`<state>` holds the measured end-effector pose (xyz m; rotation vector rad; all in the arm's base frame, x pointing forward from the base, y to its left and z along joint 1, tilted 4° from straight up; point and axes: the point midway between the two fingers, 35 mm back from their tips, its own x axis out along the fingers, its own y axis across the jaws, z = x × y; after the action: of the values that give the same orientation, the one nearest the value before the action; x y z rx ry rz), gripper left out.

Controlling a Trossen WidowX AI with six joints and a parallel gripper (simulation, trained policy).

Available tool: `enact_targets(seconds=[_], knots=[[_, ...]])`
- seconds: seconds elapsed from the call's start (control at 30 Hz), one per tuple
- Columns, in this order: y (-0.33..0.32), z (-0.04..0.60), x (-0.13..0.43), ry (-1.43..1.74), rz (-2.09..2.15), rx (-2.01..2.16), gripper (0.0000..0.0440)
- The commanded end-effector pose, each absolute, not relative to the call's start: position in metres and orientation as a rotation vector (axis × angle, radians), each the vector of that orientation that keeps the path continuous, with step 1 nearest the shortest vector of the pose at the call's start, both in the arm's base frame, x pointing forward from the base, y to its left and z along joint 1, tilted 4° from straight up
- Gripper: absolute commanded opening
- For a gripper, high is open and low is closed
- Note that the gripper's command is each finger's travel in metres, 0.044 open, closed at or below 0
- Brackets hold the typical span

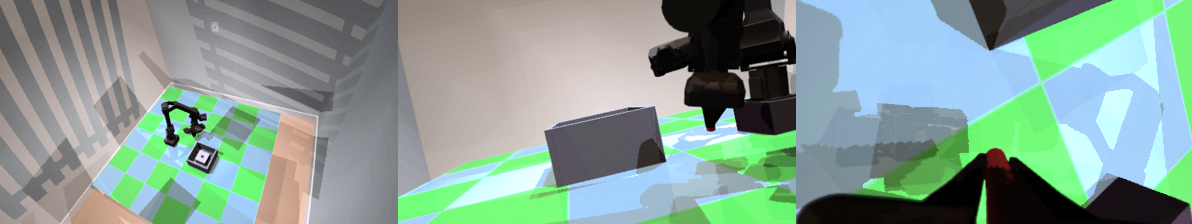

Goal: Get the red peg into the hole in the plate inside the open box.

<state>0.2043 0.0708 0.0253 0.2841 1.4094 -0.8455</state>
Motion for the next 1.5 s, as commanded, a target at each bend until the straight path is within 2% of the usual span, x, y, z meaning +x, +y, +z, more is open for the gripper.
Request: enact_targets(seconds=[0.0, 0.67, 1.47], knots=[[0.066, 0.041, 0.213, 1.380, -0.849, 0.285, 0.0000], [0.001, 0.096, 0.267, 1.198, -1.000, 0.434, 0.0000], [-0.095, 0.072, 0.320, 1.186, -0.987, 0.520, 0.0000]])
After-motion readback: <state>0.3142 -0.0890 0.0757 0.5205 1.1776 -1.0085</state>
